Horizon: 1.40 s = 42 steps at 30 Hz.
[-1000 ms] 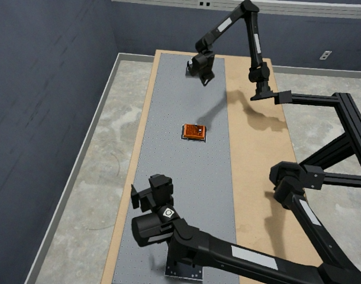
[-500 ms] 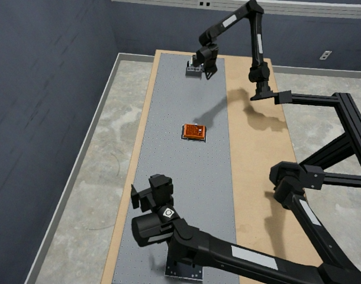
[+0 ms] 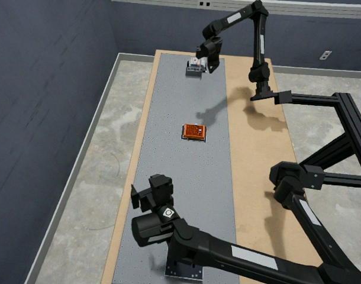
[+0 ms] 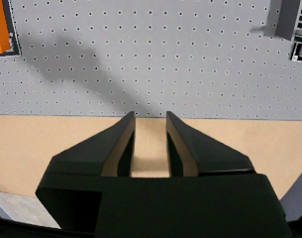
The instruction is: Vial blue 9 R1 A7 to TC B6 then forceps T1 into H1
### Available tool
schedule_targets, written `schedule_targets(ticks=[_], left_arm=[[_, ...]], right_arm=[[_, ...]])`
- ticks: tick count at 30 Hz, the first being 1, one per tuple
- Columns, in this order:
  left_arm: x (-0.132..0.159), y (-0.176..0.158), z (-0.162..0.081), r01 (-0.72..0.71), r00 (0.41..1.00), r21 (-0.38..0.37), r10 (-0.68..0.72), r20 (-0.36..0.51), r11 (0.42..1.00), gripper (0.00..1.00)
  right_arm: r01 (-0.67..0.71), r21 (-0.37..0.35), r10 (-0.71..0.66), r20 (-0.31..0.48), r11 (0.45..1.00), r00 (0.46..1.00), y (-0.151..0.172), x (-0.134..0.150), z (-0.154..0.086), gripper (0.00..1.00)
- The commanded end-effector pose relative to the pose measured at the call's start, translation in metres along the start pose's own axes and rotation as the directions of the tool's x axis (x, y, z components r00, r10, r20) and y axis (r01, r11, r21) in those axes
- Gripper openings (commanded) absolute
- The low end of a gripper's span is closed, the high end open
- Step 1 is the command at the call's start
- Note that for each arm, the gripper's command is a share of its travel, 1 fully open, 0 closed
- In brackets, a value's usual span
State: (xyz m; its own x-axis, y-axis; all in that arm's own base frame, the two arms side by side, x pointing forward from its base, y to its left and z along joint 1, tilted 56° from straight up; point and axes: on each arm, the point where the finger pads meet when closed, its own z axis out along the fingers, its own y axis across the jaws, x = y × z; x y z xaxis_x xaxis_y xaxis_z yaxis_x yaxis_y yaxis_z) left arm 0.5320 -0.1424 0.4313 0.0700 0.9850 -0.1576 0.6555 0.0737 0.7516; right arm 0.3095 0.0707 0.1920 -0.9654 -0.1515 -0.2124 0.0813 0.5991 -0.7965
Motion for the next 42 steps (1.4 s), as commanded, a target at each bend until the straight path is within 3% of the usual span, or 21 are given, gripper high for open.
schedule_targets(ticks=[1,8,9,11,16,19,21,26,28,29,31,33,37,39,42], left_arm=[[-0.005,0.010,-0.008,-0.001,1.000,-0.024,0.002,0.010,1.000,1.00],[-0.005,0.010,-0.008,-0.001,1.000,-0.024,0.002,0.010,1.000,1.00],[-0.012,-0.007,-0.001,0.018,1.000,0.020,-0.018,0.002,1.000,1.00],[-0.012,-0.007,-0.001,0.018,1.000,0.020,-0.018,0.002,1.000,1.00],[-0.009,-0.032,0.012,0.125,0.991,0.090,-0.119,-0.064,0.988,1.00],[0.009,-0.033,0.004,0.161,0.984,0.067,-0.155,-0.088,0.985,1.00],[-0.007,-0.050,0.016,0.179,0.981,0.111,-0.168,-0.102,0.978,1.00],[-0.003,-0.069,0.020,0.268,0.954,0.138,-0.244,-0.172,0.953,1.00],[-0.003,-0.069,0.020,0.268,0.954,0.138,-0.244,-0.172,0.953,1.00],[0.013,-0.058,0.017,0.316,0.936,0.110,-0.290,-0.202,0.943,1.00],[-0.002,-0.076,0.020,0.330,0.930,0.140,-0.296,-0.220,0.933,1.00],[0.000,-0.082,0.010,0.339,0.927,0.128,-0.307,-0.217,0.932,1.00],[0.004,-0.104,0.025,0.395,0.894,0.150,-0.343,-0.288,0.906,1.00],[0.017,-0.101,0.014,0.415,0.884,0.120,-0.369,-0.288,0.902,1.00],[0.008,-0.122,0.026,0.453,0.856,0.142,-0.384,-0.346,0.880,1.00]], right_arm=[[-0.033,-0.005,0.033,0.008,0.999,0.999,-0.002,-0.005,-0.006,0.23],[-0.033,-0.005,0.033,0.008,0.999,0.999,-0.002,-0.005,-0.006,0.23],[-0.033,-0.005,0.033,0.008,0.999,0.999,-0.002,-0.005,-0.006,0.23],[-0.033,-0.005,0.033,0.008,0.999,0.999,-0.002,-0.005,-0.006,0.23],[-0.033,-0.005,0.033,0.008,0.999,0.999,-0.002,-0.005,-0.006,0.23],[-0.033,-0.005,0.033,0.008,0.999,0.999,-0.002,-0.005,-0.006,0.23],[-0.033,-0.005,0.033,0.008,0.999,0.999,-0.002,-0.005,-0.006,0.23],[-0.033,-0.005,0.033,0.008,0.999,0.999,-0.002,-0.005,-0.006,0.23],[-0.033,-0.005,0.033,0.008,0.999,0.999,-0.002,-0.005,-0.006,0.23],[-0.033,-0.005,0.033,0.008,0.999,0.999,-0.002,-0.005,-0.006,0.23],[-0.033,-0.005,0.033,0.008,0.999,0.999,-0.002,-0.005,-0.006,0.23],[-0.033,-0.005,0.033,0.008,0.999,0.999,-0.002,-0.005,-0.006,0.23],[-0.033,-0.005,0.033,0.008,0.999,0.999,-0.002,-0.005,-0.006,0.23],[-0.033,-0.005,0.033,0.008,0.999,0.999,-0.002,-0.005,-0.006,0.23],[-0.033,-0.005,0.033,0.008,0.999,0.999,-0.002,-0.005,-0.006,0.23]])
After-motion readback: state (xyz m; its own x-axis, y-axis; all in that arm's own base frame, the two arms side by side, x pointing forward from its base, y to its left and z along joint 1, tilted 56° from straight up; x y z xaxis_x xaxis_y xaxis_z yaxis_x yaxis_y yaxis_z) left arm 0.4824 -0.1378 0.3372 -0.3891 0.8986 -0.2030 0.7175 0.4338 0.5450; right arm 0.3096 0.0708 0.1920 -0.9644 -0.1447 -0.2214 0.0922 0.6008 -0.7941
